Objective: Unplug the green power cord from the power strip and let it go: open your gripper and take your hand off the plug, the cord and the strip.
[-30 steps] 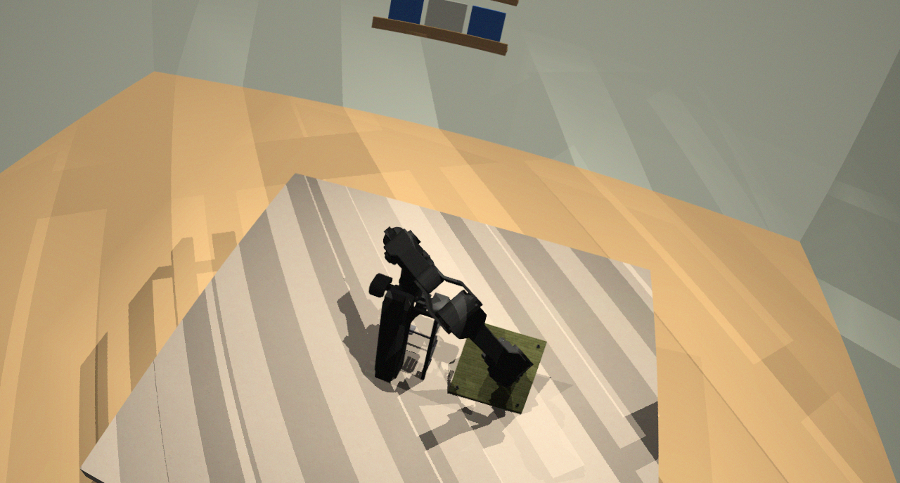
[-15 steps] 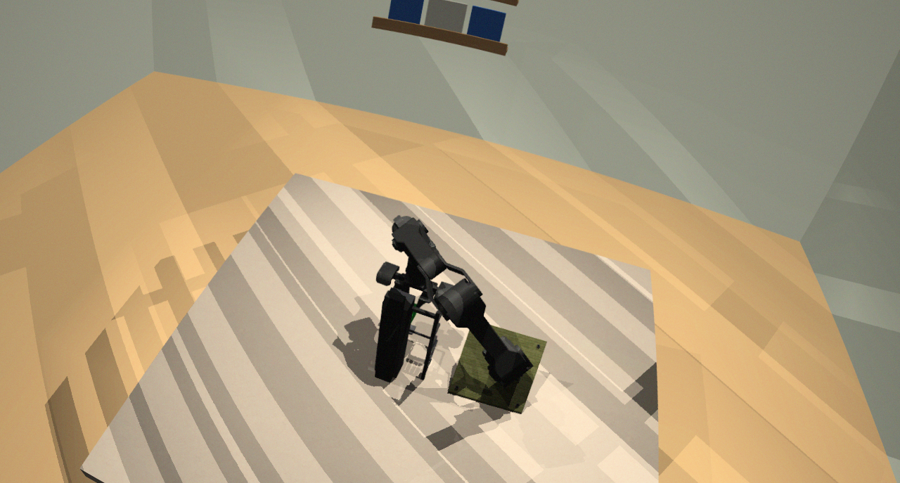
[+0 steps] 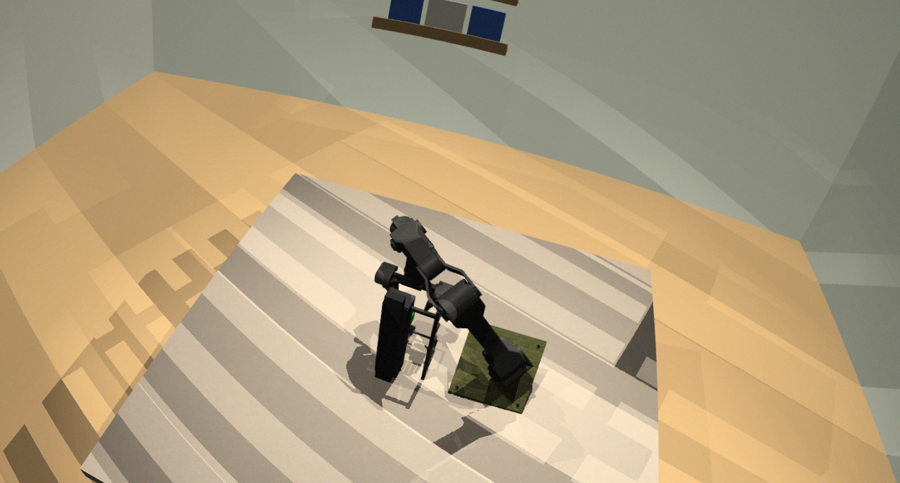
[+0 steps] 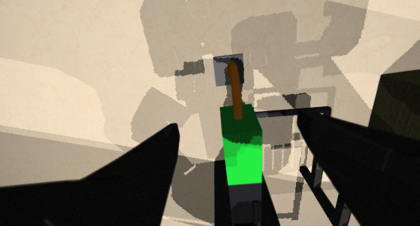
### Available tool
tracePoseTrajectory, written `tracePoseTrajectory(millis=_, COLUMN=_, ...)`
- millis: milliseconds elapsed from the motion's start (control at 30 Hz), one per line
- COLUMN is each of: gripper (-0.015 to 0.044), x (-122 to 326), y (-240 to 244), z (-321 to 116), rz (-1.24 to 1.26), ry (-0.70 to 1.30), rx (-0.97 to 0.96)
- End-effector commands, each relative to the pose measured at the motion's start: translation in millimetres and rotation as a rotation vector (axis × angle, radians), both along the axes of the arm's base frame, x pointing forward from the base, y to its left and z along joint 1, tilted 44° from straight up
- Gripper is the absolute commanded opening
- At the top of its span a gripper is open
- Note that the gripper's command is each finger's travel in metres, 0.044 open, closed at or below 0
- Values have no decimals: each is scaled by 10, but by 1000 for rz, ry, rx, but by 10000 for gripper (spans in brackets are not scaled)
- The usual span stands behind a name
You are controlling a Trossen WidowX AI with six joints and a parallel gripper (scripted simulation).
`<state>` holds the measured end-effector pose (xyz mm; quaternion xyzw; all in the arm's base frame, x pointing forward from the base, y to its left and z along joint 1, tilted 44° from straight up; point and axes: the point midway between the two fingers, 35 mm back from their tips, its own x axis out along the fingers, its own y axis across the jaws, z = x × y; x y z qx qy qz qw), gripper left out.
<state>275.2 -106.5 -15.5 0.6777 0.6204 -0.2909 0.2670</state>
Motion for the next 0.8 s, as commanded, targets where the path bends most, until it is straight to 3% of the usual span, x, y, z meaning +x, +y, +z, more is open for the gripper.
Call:
tracePoseTrajectory(millis=0, gripper=440, x=-19, y=-217, z=-139, rz=-2, ry=3, rx=-2)
tracePoseTrajectory(millis=133, gripper=440, x=-59, y=-464, z=-301, rz=-1, ry=3, rx=-2)
tracePoseTrajectory(millis=767, gripper=440, x=-59, y=-464, z=-301, rz=-1, ry=3, rx=-2)
